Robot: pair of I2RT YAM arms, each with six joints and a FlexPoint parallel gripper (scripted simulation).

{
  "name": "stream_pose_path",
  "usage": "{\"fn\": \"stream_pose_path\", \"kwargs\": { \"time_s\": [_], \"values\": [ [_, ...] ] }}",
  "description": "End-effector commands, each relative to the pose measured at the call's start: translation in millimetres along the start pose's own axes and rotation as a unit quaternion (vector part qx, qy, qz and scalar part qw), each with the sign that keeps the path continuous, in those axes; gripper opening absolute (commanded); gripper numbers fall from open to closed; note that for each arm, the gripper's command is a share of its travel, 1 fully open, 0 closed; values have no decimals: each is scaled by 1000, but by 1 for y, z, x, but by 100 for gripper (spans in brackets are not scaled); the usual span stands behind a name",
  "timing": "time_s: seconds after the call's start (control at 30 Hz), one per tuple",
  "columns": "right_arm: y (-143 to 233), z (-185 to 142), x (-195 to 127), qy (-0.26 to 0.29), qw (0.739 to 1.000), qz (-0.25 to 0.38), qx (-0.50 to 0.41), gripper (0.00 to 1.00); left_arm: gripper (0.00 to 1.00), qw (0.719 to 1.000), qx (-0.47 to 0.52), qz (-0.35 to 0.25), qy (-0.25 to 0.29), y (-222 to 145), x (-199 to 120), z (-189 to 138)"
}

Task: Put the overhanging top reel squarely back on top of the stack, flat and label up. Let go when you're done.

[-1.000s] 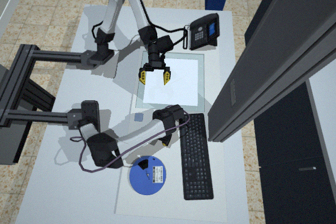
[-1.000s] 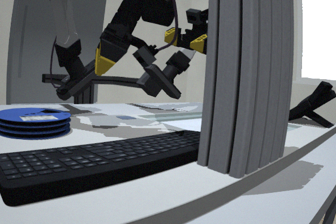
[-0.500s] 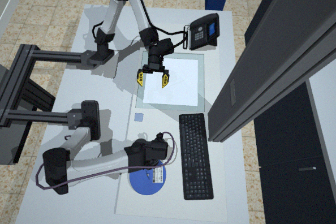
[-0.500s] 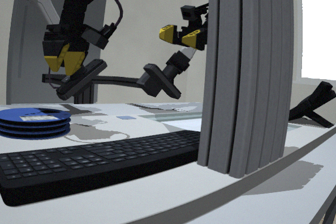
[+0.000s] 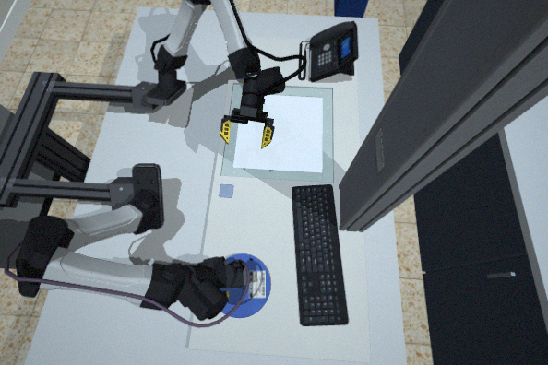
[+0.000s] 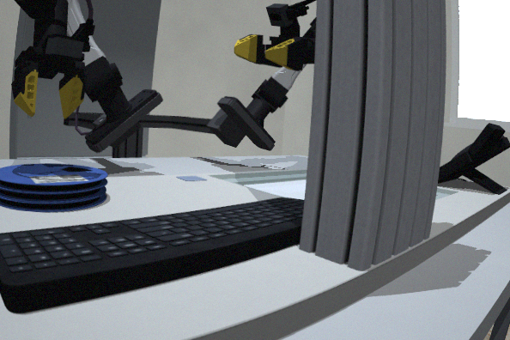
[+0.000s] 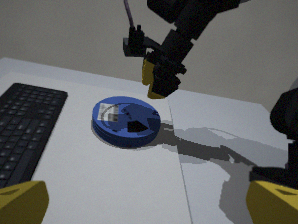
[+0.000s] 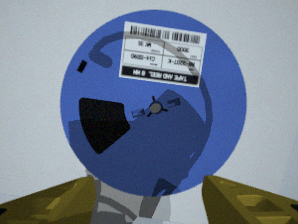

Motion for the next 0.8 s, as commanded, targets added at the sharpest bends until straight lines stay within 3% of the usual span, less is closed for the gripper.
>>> {"fn": "stream_pose_path", "kwargs": {
  "time_s": [0.0, 0.2, 0.77],
  "values": [
    [-8, -1, -2, -67, 997, -3, 31, 61, 100, 1000, 25, -14, -9, -5, 5, 16],
    [-9, -14, 0, -49, 998, -4, 46, 61, 100, 999, 33, -13, 0, -4, 12, 19],
    [-7, -10, 1, -51, 998, 0, 41, 61, 100, 999, 37, -9, -7, -3, 8, 24]
  ]
}}
Point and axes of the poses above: on each arm, the point where the finger pads meet when closed, its own x axis out along the fingers, its own y axis across the jaws, z = x × y, the point moved 6 cm from there along -x, back along the fingers, and after that the axes turned 7 degrees about -x, right-handed, at the moved point
